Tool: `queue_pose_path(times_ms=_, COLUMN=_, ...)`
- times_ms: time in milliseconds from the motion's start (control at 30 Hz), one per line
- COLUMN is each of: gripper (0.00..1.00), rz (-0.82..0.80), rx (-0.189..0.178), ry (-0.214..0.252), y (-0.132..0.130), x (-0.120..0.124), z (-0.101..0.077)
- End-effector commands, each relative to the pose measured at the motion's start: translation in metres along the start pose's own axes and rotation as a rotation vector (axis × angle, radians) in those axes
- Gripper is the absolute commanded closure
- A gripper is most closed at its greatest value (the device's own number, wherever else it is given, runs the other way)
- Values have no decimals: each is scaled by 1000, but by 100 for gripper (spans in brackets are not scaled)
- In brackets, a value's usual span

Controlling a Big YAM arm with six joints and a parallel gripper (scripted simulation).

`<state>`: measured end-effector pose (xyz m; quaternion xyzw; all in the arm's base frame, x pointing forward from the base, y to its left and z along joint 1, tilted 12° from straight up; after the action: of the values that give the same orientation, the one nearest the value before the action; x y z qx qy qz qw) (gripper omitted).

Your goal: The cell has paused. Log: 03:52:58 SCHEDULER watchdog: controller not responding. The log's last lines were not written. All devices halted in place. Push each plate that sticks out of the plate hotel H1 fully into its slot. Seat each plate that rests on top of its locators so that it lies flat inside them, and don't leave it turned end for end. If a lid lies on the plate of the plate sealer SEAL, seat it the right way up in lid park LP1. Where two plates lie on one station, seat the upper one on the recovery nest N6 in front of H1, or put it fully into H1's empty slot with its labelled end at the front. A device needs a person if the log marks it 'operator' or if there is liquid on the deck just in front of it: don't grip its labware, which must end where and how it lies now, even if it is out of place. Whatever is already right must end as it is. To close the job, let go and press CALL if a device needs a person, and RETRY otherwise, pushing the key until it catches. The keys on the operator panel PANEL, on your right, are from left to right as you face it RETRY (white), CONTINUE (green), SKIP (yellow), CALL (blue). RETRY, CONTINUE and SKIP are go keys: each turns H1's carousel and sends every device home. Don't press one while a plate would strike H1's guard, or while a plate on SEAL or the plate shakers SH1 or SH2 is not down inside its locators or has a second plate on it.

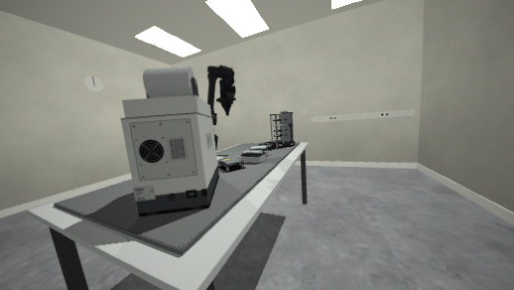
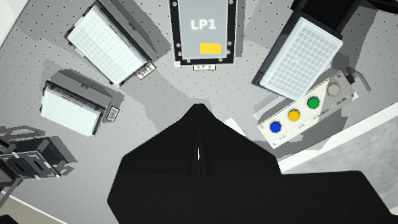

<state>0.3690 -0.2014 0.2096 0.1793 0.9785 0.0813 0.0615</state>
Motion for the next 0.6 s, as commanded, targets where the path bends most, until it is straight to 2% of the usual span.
queue_pose_path(times_ms=0, gripper=100, rz=-28, rx=0, ry=-20, y=-12, x=-6, z=-1)
queue_pose_path(times_ms=200, gripper=100, rz=-31, rx=6, ry=-38, y=-33, x=-11, z=-8)
queue_pose_path(times_ms=233, gripper=100, rz=8, rx=-2, ry=-11, y=-36, x=0, z=2)
queue_pose_path(times_ms=333, gripper=100, rz=124, rx=5, ry=-39, y=-41, x=8, z=-10)
queue_pose_path(times_ms=567, gripper=100, rz=290, rx=4, ry=-40, y=-56, x=16, z=-9)
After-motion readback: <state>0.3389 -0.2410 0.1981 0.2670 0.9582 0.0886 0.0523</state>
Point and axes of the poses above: the point where the finger pads meet when closed, its own z axis out along the fingers, its own y axis across the jaws, x = y × z, the point moved 4 cm from there along -z, back along the fingers, and after that the axes turned 8 degrees about -z, right-handed, at the moved point
